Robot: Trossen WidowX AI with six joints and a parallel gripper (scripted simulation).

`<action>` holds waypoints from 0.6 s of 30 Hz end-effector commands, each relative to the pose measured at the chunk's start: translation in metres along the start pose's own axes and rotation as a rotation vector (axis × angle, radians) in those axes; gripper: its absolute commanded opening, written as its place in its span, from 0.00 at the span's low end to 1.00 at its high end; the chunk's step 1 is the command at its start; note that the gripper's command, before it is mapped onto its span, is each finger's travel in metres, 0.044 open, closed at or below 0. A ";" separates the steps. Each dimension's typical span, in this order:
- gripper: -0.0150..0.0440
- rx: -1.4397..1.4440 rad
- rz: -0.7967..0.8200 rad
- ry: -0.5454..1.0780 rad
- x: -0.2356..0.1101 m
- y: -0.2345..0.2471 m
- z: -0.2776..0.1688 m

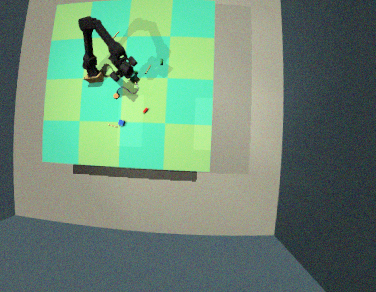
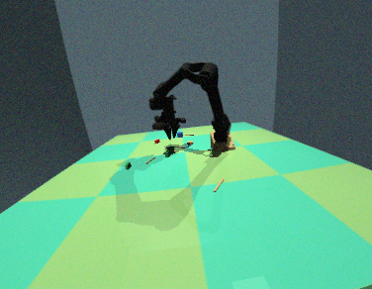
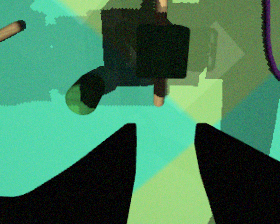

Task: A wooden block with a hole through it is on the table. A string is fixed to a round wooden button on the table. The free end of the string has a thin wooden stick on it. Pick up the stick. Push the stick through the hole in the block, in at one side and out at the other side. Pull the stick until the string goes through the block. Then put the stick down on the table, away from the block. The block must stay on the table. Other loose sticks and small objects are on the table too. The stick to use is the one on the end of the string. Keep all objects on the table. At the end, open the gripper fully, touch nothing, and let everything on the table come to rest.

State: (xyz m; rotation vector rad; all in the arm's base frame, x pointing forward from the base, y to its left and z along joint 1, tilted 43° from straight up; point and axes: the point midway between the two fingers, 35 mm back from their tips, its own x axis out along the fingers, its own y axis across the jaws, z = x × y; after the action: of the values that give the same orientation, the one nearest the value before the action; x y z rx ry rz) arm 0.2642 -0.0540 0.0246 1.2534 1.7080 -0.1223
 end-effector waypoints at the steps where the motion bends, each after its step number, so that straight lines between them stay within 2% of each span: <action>1: 0.46 0.006 0.001 0.007 0.008 0.000 -0.001; 18: 0.46 0.006 0.001 0.006 0.036 0.000 0.000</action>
State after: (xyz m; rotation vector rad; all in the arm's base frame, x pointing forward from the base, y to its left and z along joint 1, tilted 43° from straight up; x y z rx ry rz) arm 0.2665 -0.0343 0.0025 1.2530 1.7076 -0.1231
